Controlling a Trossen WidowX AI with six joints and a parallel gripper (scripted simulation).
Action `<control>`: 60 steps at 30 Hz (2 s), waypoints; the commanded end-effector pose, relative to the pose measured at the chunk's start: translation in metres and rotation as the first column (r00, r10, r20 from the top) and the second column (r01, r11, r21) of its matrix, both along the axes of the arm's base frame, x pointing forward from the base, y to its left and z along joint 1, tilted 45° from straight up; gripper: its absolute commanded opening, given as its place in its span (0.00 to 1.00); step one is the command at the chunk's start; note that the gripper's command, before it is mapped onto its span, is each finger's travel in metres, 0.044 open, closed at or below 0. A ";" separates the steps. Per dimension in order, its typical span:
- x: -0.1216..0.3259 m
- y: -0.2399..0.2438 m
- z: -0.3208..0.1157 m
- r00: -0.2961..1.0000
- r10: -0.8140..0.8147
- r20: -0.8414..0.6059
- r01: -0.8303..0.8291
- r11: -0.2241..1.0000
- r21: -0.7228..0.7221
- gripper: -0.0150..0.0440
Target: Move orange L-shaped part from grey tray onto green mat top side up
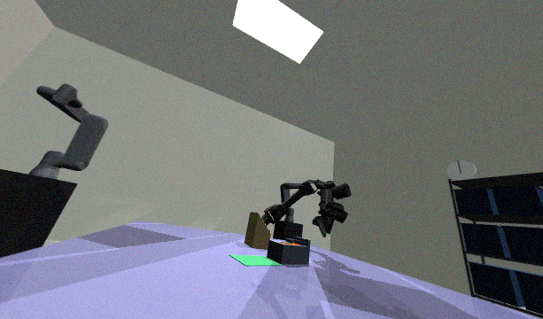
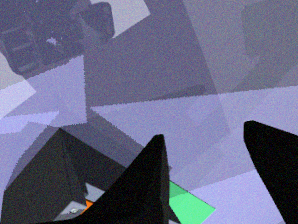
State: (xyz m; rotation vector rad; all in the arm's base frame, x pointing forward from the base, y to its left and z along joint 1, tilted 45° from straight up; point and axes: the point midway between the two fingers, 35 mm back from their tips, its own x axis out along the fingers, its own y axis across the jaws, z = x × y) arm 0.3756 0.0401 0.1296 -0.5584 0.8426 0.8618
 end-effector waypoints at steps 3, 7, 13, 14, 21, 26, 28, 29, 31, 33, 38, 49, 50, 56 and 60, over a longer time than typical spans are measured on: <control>-0.092 -0.036 -0.016 0.696 -0.293 -0.656 0.529 0.827 0.192 0.56; -0.108 -0.040 -0.011 0.563 -0.300 -0.770 0.642 0.745 0.180 0.56; -0.108 -0.040 -0.011 0.563 -0.300 -0.770 0.642 0.745 0.180 0.56; -0.108 -0.040 -0.011 0.563 -0.300 -0.770 0.642 0.745 0.180 0.56; -0.104 -0.025 -0.029 0.563 -0.302 -0.769 0.643 0.745 0.178 0.56; -0.104 0.011 -0.063 0.564 -0.298 -0.770 0.642 0.745 0.182 0.56; -0.104 0.012 -0.064 0.565 -0.298 -0.770 0.642 0.745 0.183 0.56; -0.104 0.012 -0.064 0.565 -0.298 -0.770 0.642 0.745 0.183 0.56; -0.104 0.012 -0.064 0.565 -0.298 -0.770 0.642 0.745 0.183 0.56; -0.104 0.012 -0.064 0.565 -0.298 -0.770 0.642 0.745 0.183 0.56; -0.103 0.016 -0.068 0.565 -0.298 -0.770 0.642 0.745 0.183 0.56; -0.102 0.029 -0.081 0.565 -0.298 -0.770 0.642 0.745 0.183 0.56; -0.102 0.030 -0.082 0.565 -0.297 -0.770 0.642 0.745 0.183 0.56; -0.102 0.037 -0.089 0.565 -0.296 -0.770 0.642 0.744 0.184 0.56; -0.102 0.038 -0.089 0.565 -0.296 -0.770 0.642 0.744 0.184 0.56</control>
